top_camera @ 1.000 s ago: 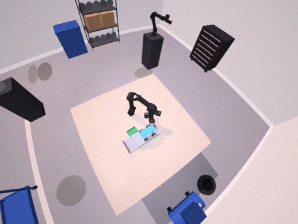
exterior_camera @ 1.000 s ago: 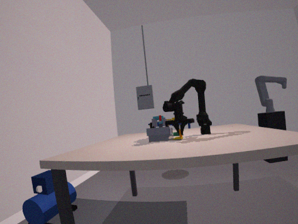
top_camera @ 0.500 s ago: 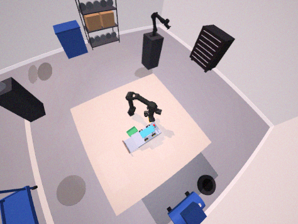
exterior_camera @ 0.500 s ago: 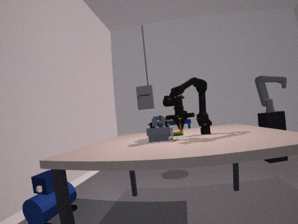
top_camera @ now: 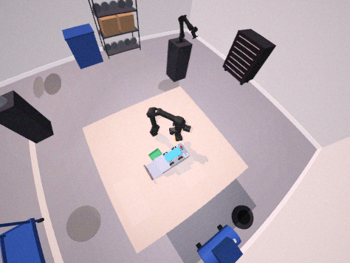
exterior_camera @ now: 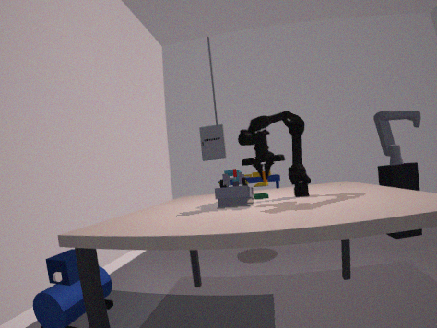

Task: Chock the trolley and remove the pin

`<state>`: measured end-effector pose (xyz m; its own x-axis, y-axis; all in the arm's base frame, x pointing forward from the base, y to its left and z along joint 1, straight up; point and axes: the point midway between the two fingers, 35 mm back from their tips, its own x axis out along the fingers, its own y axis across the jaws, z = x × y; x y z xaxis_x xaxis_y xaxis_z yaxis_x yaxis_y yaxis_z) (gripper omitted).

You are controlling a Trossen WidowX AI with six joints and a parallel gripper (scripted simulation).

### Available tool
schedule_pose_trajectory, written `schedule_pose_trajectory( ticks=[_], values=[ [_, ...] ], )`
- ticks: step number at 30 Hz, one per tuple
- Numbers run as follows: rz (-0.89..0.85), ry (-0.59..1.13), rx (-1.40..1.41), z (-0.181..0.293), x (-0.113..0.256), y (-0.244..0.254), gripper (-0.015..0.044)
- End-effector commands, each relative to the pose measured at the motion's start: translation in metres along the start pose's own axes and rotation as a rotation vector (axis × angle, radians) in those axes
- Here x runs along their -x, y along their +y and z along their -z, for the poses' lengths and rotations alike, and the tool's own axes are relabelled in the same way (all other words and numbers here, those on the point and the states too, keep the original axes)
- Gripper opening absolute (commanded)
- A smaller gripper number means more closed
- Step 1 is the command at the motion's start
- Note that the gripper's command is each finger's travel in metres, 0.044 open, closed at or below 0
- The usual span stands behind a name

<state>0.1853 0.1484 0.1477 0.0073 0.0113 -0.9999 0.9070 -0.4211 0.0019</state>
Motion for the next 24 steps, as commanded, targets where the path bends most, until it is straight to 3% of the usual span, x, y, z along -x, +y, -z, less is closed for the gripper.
schedule_pose_trajectory(
  ticks=[1, 17, 24],
  values=[
    [-0.009, 0.007, -0.006, 0.001, 0.014, 0.001, 0.0],
    [-0.01, 0.009, -0.006, 0.003, 0.063, 0.004, 0.0],
    [-0.012, 0.011, -0.006, 0.004, 0.067, 0.005, 0.0]
  ],
)
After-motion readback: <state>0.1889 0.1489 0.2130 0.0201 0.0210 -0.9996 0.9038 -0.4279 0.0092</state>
